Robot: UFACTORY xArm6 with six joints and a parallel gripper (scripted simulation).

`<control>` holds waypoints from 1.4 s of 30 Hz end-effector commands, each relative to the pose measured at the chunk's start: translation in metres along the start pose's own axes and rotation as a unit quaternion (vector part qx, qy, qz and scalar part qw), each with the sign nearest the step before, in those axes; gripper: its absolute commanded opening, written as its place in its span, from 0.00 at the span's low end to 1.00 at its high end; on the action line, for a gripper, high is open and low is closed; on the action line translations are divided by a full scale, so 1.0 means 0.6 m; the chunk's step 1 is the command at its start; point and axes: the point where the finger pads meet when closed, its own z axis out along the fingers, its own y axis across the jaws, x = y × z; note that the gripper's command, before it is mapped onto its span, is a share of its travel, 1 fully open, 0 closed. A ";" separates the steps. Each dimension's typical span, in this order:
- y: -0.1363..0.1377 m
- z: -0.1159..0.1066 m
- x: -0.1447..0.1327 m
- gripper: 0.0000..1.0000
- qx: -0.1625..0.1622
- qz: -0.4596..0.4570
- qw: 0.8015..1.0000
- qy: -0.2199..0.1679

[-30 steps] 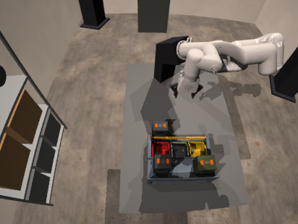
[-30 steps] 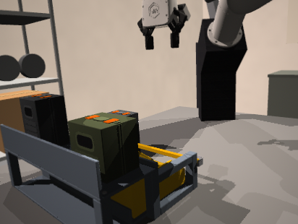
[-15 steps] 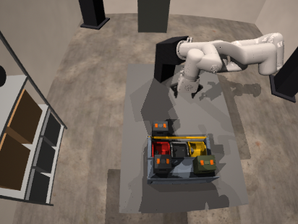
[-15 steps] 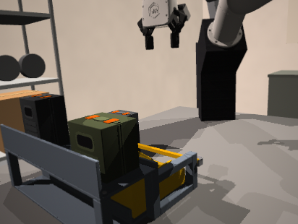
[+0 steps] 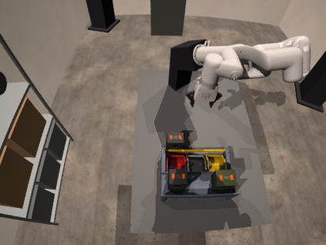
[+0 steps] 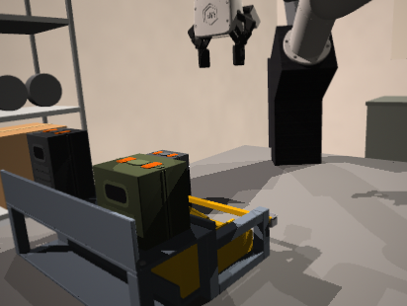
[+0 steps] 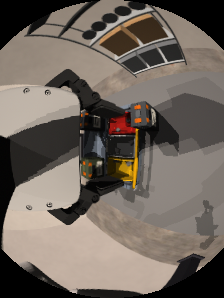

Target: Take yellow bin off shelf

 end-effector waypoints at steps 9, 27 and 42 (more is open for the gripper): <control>-0.001 -0.001 -0.001 1.00 0.001 -0.001 1.000 0.000; -0.001 -0.001 -0.001 1.00 0.001 -0.130 0.991 0.000; -0.001 -0.001 -0.001 1.00 0.001 -0.256 0.967 0.000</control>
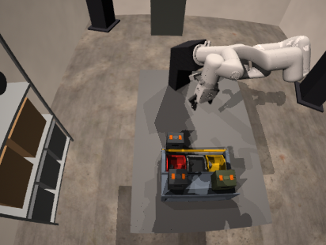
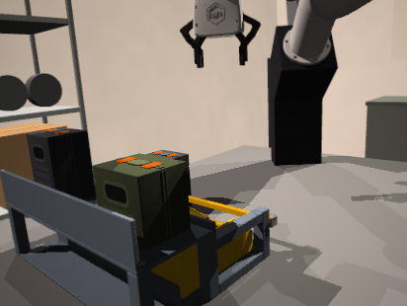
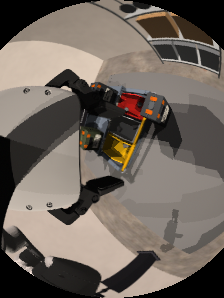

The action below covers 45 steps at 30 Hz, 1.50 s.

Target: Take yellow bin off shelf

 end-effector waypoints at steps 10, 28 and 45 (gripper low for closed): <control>-0.001 -0.001 0.000 1.00 0.000 -0.064 0.998 -0.004; -0.001 -0.001 0.000 1.00 0.000 -0.216 0.976 -0.004; -0.001 -0.001 0.000 1.00 0.001 -0.339 0.941 -0.004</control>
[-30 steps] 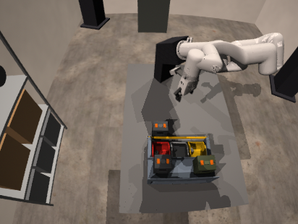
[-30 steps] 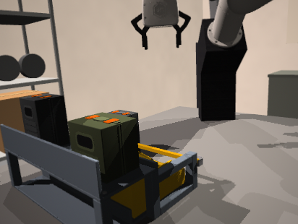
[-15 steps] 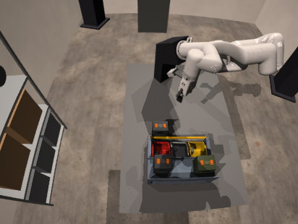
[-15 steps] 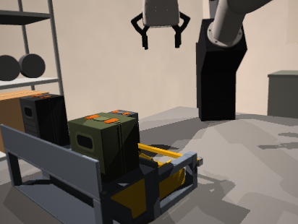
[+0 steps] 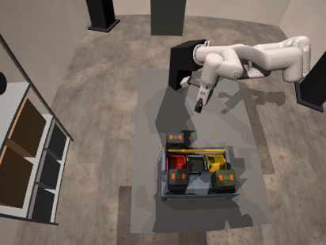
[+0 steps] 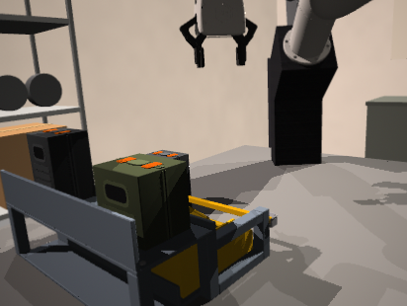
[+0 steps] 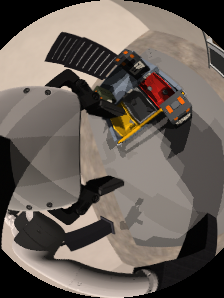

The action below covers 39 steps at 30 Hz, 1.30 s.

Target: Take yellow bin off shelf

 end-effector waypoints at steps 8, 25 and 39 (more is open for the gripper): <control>-0.001 -0.001 0.000 1.00 0.001 -0.126 0.992 0.000; -0.001 -0.001 0.000 1.00 0.001 -0.252 0.968 0.000; -0.072 -0.001 -0.044 1.00 0.001 -0.255 0.967 0.000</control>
